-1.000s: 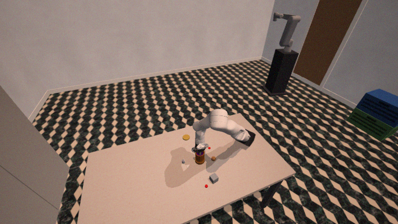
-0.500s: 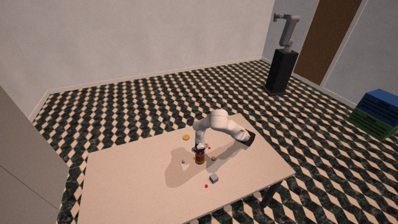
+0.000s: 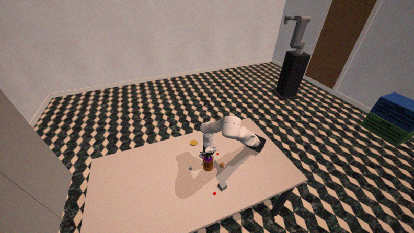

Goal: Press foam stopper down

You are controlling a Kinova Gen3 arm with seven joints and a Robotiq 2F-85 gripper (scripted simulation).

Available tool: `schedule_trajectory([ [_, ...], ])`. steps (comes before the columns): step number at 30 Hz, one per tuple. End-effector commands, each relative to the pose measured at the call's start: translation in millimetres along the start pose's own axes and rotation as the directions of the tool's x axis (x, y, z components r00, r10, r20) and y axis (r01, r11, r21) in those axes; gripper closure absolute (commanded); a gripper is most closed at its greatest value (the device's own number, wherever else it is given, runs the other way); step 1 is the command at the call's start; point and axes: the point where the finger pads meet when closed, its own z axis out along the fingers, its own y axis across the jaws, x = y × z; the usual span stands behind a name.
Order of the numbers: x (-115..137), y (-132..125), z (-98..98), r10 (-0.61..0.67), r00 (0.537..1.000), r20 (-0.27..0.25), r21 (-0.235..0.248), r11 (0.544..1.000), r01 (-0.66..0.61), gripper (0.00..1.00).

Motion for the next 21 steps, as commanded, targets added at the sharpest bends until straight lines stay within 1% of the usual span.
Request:
schedule_trajectory([
  [1, -2.8, 3.0, -10.5, -0.003, 1.0, 0.016, -0.01, 1.0, 0.003, 1.0],
  [5, -2.6, 2.9, -22.4, -0.003, 1.0, 0.016, -0.01, 1.0, 0.003, 1.0],
  [7, -2.6, 2.9, -22.4, -0.003, 1.0, 0.016, -0.01, 1.0, 0.003, 1.0],
  [14, -2.4, 2.7, -38.8, -0.003, 1.0, 0.016, -0.01, 1.0, 0.003, 1.0],
  [21, -2.3, 2.7, -45.7, -0.003, 1.0, 0.016, -0.01, 1.0, 0.003, 1.0],
])
